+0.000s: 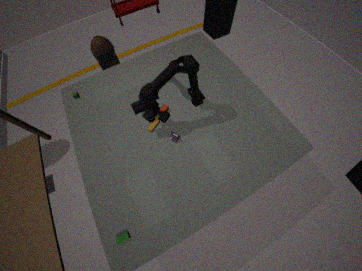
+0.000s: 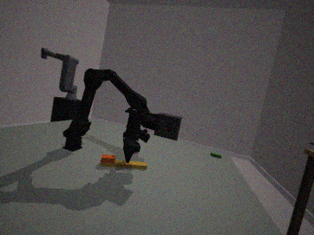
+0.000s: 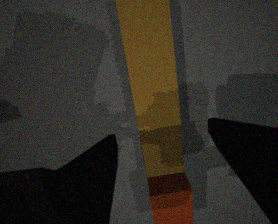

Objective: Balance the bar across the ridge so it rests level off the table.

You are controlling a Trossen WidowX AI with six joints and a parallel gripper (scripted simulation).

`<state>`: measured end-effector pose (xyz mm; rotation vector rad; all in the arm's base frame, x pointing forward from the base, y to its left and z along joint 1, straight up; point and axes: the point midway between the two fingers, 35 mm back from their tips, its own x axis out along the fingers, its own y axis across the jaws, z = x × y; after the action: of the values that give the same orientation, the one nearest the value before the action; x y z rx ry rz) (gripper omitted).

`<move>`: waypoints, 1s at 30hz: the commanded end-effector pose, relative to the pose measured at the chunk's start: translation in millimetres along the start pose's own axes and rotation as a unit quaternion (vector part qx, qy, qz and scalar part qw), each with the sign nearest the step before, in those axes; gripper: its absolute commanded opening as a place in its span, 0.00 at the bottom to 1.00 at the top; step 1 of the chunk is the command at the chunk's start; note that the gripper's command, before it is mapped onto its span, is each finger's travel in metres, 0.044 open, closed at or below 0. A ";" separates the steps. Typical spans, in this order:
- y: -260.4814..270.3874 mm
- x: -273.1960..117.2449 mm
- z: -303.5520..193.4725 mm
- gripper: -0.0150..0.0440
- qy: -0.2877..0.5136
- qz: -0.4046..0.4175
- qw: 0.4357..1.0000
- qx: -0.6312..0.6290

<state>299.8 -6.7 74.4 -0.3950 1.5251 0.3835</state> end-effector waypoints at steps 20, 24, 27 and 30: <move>0.0 27.5 1.4 0.79 -0.007 -0.001 1.000 -0.002; 0.0 27.5 1.4 0.79 -0.007 -0.001 1.000 -0.002; 0.0 27.5 1.4 0.79 -0.007 -0.001 1.000 -0.002; 0.0 27.5 1.4 0.79 -0.007 -0.001 1.000 -0.002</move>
<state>301.7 -6.8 47.5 -0.3971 1.5125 0.3802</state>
